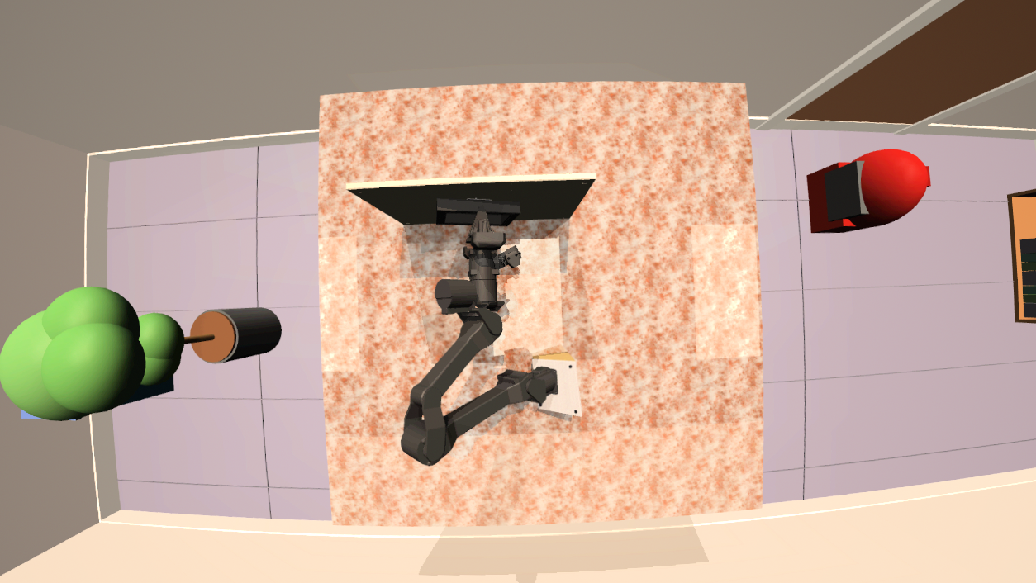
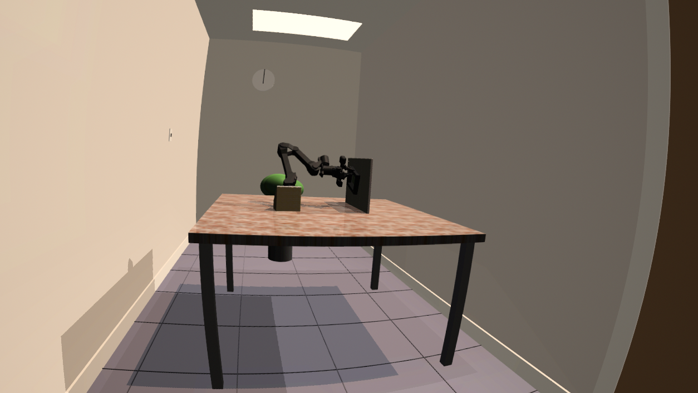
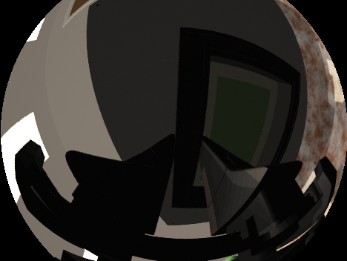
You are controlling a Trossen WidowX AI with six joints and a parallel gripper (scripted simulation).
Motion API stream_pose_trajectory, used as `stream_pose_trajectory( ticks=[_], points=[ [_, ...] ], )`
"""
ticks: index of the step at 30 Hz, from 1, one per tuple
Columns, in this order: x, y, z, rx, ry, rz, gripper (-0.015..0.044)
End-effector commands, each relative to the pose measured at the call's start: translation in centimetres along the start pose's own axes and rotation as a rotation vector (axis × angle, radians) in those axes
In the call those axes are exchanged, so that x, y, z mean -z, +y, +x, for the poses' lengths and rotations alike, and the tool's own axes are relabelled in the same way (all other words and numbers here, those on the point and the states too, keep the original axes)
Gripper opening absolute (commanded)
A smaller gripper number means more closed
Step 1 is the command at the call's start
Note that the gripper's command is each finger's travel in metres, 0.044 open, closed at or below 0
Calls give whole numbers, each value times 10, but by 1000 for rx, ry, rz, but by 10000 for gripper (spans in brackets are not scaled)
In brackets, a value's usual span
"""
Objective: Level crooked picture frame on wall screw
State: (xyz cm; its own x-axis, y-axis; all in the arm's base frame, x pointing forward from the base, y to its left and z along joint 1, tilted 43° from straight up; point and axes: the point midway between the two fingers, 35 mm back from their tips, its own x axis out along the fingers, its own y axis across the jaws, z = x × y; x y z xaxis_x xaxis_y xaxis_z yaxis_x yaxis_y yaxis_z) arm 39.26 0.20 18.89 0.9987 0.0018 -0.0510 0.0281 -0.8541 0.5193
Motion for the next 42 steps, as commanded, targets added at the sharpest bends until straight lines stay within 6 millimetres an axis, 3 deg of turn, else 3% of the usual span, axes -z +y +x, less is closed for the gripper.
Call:
stream_pose_trajectory(
  ticks=[1,42],
  points=[
    [3,3,0,-10,2,1,0],
    [6,0,0,-10,2,1,0]
  ],
)
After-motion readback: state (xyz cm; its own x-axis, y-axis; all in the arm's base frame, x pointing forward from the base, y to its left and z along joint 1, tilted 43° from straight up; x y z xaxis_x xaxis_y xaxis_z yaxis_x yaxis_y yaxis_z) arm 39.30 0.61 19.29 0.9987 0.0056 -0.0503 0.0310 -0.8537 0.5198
